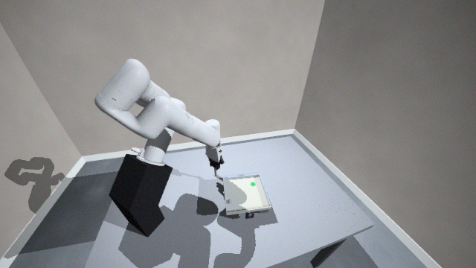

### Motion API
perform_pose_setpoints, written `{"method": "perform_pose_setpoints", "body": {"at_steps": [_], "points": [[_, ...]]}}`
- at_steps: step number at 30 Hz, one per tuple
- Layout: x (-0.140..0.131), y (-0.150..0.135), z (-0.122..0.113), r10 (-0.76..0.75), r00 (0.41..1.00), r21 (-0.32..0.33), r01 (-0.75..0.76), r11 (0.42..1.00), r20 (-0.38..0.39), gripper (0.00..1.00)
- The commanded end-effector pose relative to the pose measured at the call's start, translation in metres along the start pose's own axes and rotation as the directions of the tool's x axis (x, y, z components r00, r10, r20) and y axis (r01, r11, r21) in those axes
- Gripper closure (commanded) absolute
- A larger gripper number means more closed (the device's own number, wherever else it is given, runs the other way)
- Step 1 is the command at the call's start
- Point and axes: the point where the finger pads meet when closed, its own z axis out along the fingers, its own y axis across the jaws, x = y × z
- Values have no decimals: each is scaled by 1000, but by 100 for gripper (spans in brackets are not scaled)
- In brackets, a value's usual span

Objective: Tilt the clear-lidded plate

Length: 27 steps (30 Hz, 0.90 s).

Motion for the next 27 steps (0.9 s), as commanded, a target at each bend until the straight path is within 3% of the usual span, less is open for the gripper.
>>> {"method": "perform_pose_setpoints", "body": {"at_steps": [1, 27], "points": [[-2, 0, -1, -2, 1000, 2, 2, 1000, 5, 100], [-1, 0, -2, -2, 1000, 2, 2, 1000, 5, 100]]}}
